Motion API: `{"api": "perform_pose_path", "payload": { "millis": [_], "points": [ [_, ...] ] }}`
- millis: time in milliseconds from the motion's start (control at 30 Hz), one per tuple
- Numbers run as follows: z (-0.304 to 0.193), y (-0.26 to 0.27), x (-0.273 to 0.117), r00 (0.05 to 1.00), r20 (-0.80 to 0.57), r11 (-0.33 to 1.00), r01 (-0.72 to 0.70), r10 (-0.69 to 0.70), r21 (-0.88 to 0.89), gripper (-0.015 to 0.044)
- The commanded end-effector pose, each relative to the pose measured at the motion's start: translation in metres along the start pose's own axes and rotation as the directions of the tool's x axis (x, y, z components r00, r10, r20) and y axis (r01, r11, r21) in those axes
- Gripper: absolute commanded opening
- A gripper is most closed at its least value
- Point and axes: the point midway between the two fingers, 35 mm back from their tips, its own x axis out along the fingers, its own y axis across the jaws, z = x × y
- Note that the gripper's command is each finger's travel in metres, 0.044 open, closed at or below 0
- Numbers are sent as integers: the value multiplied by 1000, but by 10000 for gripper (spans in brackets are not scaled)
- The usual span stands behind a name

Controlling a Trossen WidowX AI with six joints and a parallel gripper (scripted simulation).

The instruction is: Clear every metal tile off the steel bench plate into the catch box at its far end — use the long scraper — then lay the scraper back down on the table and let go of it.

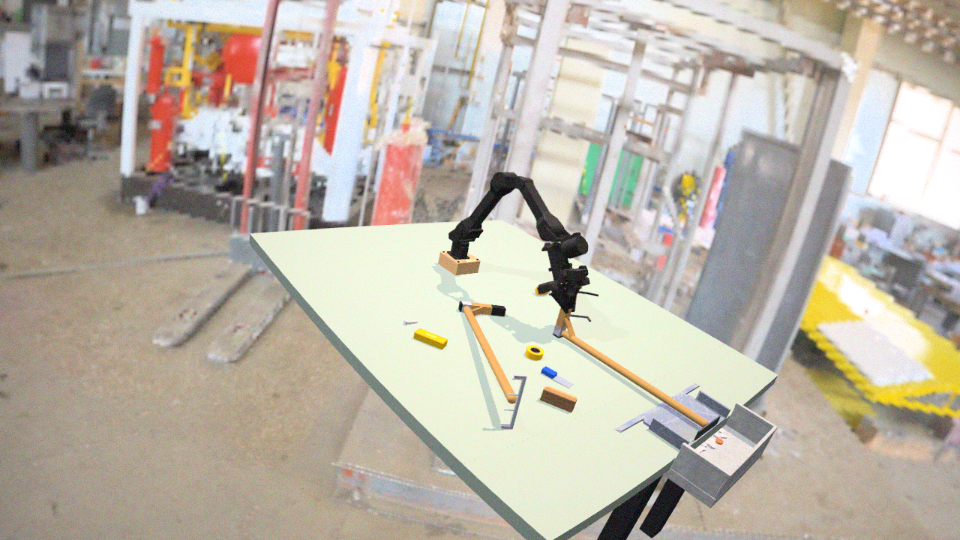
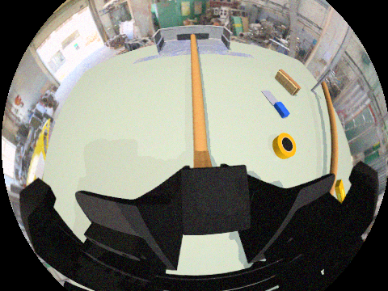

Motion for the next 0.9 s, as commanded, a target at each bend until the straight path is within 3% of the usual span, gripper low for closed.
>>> {"api": "perform_pose_path", "payload": {
  "millis": [0, 867],
  "points": [
    [-2, 0, -5, 1000, 2, 1000, -1, 1, 0, 0],
    [-25, 0, -37, 1000, 3, 1000, -1, 1, -1, 0]
  ]
}}
